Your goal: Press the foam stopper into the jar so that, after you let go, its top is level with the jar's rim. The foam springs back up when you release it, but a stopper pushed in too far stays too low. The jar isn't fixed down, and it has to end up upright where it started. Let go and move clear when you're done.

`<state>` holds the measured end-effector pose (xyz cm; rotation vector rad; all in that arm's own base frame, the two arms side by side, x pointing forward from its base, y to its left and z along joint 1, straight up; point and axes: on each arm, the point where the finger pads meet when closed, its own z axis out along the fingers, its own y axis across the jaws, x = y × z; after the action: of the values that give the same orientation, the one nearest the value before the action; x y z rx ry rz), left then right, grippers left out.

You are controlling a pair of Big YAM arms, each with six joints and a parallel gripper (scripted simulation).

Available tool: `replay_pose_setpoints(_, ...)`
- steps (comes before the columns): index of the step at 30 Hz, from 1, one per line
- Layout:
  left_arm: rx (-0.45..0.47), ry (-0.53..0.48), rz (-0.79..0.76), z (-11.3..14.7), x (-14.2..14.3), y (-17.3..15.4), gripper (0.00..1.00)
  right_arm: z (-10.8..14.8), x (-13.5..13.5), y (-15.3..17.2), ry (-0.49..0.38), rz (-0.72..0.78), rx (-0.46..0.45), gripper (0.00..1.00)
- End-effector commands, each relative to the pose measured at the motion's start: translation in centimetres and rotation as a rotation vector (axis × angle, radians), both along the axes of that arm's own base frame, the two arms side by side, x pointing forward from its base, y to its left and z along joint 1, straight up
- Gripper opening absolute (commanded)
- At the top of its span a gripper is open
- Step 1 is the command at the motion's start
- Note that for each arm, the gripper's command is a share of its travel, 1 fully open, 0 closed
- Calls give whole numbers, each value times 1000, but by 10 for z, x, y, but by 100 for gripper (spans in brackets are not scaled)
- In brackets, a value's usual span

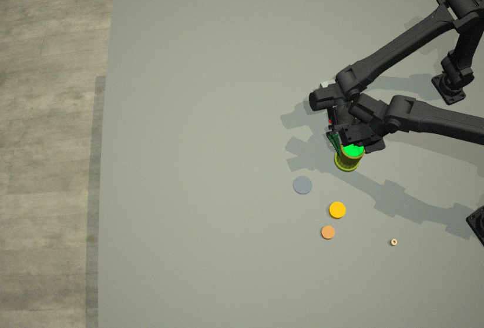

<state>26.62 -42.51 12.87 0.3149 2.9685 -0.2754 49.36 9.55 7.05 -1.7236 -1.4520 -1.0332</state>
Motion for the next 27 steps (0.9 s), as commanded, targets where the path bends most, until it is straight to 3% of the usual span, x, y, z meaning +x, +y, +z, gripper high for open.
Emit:
replay_pose_setpoints(1,-44,-29,-16,37,5,-16,0,1,5,-10,7,-34,-5,64)
replay_pose_setpoints(3,-44,-29,-16,37,5,-16,0,1,5,-10,7,-34,-5,64)
replay_pose_setpoints(4,-8,-5,-8,18,3,-9,0,1,5,-10,7,-34,-5,64)
replay_pose_setpoints(7,3,0,-17,13,0,-9,0,1,5,-10,7,-34,-5,64)
replay_pose_setpoints(8,-26,-18,-17,29,1,-11,0,1,5,-10,7,-34,-5,64)
replay_pose_setpoints(10,-20,-14,-17,27,1,-10,0,1,5,-10,7,-34,-5,64)
replay_pose_setpoints(11,-46,-30,-18,41,2,-13,0,1,5,-10,7,-34,-5,64)
replay_pose_setpoints(13,-43,-29,-18,36,3,-14,0,1,5,-10,7,-34,-5,64)
replay_pose_setpoints(14,-59,-39,-18,46,5,-16,0,1,5,-10,7,-34,-5,64)
replay_pose_setpoints(16,-34,-23,-18,32,5,-16,0,1,5,-10,7,-34,-5,64)
replay_pose_setpoints(21,-36,-23,-9,30,5,-12,0,1,5,-10,7,-34,-5,64)
replay_pose_setpoints(22,-49,-33,-19,42,3,-13,0,1,5,-10,7,-34,-5,64)
replay_pose_setpoints(25,-53,-35,-20,45,3,-14,0,1,5,-10,7,-34,-5,64)
replay_pose_setpoints(27,-47,-32,-20,37,5,-17,0,1,5,-10,7,-34,-5,64)
